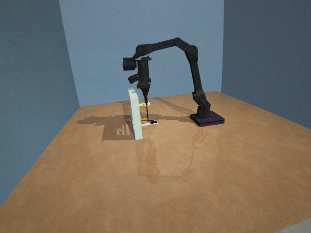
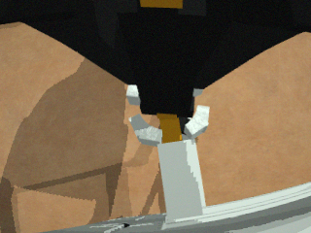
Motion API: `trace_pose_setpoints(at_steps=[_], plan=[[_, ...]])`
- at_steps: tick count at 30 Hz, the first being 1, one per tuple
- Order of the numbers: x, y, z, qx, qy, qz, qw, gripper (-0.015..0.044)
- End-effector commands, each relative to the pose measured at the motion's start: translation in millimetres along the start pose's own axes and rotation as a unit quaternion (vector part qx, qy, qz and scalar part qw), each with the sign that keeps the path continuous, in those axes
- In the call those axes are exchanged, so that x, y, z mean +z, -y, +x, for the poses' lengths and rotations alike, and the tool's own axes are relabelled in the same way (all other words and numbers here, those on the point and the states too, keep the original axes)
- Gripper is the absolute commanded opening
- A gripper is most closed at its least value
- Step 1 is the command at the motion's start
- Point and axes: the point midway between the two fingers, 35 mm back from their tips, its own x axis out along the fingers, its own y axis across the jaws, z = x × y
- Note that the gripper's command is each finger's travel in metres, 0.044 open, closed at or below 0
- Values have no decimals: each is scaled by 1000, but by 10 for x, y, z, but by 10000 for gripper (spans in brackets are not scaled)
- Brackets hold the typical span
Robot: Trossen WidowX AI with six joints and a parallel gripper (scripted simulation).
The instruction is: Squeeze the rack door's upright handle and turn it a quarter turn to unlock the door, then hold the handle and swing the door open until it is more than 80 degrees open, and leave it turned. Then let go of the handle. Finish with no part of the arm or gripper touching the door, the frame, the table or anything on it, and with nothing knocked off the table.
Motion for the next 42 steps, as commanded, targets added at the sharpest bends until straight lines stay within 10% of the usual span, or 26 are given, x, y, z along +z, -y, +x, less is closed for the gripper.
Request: trace_pose_setpoints(at_steps=[1, 15, 32, 42], plan=[[-8, 0, 16, 0, -3, 99, 995, 9], [-8, 0, 17, -1, -2, 429, 903, 9], [-8, 0, 17, -2, -2, 749, 663, 9], [-8, 0, 17, -2, -2, 751, 660, 9]])
